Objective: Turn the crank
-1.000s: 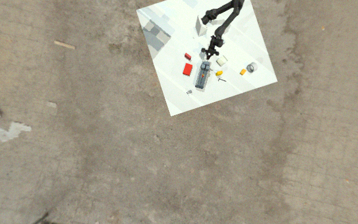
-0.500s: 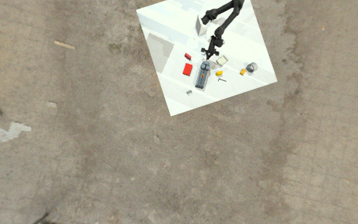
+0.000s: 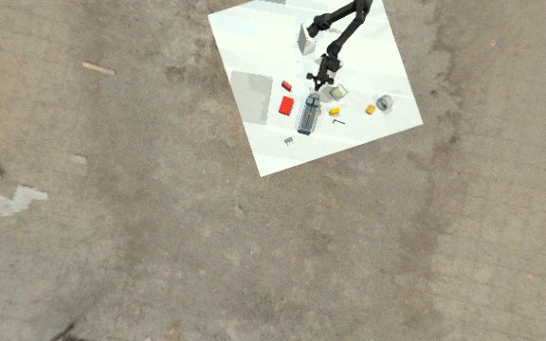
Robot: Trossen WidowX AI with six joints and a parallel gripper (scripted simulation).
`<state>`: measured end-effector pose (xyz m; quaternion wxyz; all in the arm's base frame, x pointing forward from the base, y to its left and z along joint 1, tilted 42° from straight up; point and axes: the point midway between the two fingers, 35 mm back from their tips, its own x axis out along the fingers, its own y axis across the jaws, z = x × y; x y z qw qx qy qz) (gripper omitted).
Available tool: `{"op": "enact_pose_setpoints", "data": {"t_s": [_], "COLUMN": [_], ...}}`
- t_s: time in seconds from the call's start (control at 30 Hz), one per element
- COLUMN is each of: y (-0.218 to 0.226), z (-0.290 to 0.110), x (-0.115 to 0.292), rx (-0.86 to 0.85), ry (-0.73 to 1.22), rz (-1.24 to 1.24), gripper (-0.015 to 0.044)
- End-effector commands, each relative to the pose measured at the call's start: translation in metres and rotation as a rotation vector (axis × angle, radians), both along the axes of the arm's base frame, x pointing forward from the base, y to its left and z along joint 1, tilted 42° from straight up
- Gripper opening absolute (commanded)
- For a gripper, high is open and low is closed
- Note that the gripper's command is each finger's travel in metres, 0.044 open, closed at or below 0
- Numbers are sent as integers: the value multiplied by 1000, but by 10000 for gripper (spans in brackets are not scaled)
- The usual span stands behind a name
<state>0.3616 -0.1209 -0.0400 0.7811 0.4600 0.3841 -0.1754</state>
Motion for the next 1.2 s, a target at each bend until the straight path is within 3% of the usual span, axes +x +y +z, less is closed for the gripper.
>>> {"op": "enact_pose_setpoints", "data": {"t_s": [0.0,1.17], "y": [-4,-5], "z": [-6,-9], "x": [-6,-7], "rx": [-5,-5], "ry": [19,19], "rz": [-16,-16], "gripper": [0,0]}}
